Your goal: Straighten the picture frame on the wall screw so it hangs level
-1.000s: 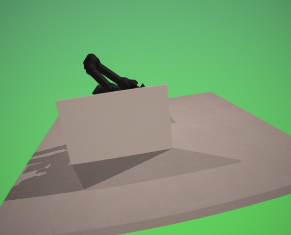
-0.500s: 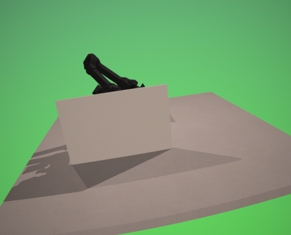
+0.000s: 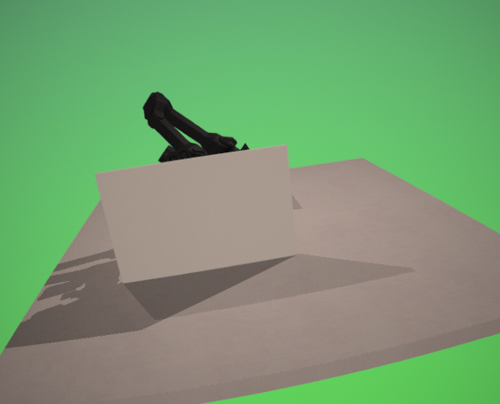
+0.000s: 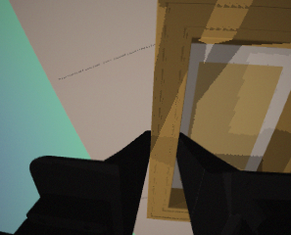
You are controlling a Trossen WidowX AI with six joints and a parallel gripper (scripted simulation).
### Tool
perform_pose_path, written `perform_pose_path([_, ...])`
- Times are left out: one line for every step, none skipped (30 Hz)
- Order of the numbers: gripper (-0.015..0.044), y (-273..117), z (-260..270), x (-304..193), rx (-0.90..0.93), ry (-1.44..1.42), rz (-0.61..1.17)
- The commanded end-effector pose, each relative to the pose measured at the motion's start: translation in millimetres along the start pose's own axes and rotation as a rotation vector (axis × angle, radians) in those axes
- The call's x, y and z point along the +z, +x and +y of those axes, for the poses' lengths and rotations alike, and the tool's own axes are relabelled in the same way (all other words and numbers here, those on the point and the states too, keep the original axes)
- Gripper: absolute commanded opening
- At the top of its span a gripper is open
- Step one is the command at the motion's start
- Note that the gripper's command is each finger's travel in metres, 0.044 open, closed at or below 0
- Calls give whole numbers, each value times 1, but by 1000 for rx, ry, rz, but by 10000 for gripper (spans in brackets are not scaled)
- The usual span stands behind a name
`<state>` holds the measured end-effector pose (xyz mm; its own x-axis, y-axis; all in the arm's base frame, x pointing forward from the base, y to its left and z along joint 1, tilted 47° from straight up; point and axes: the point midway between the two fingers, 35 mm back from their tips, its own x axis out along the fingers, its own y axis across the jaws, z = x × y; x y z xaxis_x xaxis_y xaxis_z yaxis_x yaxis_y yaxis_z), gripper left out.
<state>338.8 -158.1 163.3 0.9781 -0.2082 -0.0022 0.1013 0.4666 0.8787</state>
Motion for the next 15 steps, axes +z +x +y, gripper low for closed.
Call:
perform_pose_path([0, 0, 3, -1, 12, 0, 6])
perform_pose_path([0, 0, 3, -1, 12, 0, 6])
perform_pose_path([0, 0, 3, -1, 12, 0, 6])
perform_pose_path([0, 0, 3, -1, 12, 0, 6])
perform_pose_path([0, 0, 3, -1, 12, 0, 6])
perform_pose_path([0, 0, 3, -1, 12, 0, 6])
perform_pose_path([0, 0, 3, -1, 12, 0, 6])
perform_pose_path([0, 0, 3, -1, 12, 0, 6])
perform_pose_path([0, 0, 3, -1, 12, 0, 6])
perform_pose_path([0, 0, 2, -1, 12, 0, 6])
perform_pose_path([0, 0, 2, -1, 12, 0, 6])
perform_pose_path([0, 0, 2, -2, 12, 0, 6])
perform_pose_path([0, 0, 1, -2, 12, 0, 6])
perform_pose_path([0, 0, 1, -2, 12, 0, 6])
perform_pose_path([0, 0, 2, -2, 12, 0, 6])
